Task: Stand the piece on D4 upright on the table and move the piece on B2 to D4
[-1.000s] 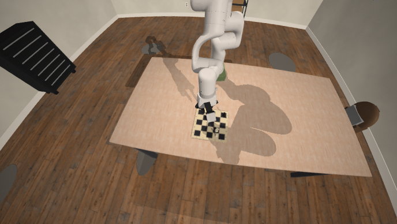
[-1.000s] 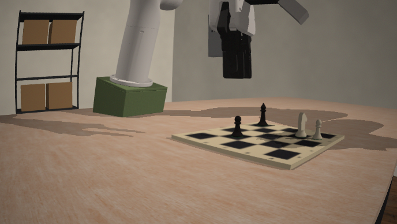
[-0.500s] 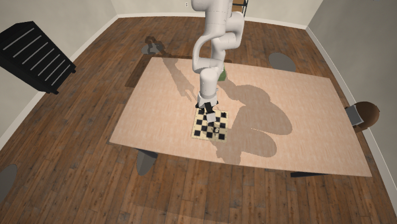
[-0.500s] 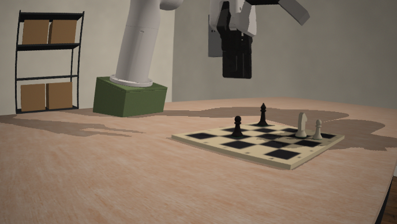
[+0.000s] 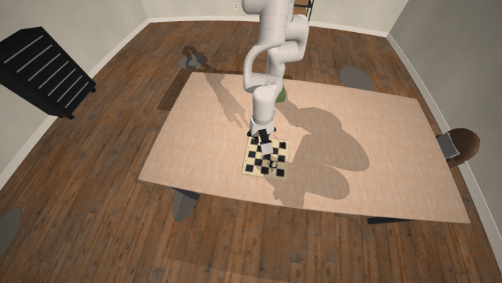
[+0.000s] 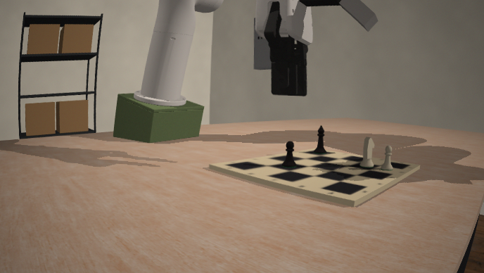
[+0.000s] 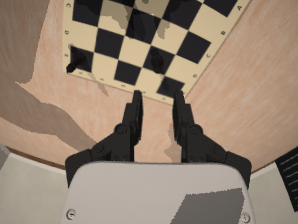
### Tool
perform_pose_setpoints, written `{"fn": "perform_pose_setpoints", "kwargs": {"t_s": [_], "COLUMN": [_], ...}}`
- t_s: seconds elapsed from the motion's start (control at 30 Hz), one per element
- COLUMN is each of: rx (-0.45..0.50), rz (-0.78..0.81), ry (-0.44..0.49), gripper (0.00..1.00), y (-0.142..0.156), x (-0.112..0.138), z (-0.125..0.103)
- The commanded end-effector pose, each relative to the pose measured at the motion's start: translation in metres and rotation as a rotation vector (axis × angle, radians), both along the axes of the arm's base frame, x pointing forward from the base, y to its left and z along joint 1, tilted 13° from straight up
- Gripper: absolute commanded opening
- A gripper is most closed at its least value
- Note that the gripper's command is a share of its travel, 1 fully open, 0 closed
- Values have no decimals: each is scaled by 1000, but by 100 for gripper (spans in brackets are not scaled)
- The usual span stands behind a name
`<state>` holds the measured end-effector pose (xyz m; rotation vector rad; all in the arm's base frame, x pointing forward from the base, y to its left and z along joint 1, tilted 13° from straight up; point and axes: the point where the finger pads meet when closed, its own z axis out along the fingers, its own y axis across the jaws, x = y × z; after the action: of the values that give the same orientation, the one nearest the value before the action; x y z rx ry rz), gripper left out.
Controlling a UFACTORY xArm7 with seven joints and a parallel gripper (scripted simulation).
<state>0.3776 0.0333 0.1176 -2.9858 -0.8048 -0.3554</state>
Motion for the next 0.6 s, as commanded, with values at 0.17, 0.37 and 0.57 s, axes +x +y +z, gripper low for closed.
{"fn": "perform_pose_setpoints", "kwargs": {"t_s": [0.17,0.37,0.57], "rx": [0,0,0], "rz": [0,-1,-1], "ry": [-3,-3,-3], "gripper": [34,34,34], "y": [0,1,2], "x": [2,3,4], "z": [-2,-6,-15]}}
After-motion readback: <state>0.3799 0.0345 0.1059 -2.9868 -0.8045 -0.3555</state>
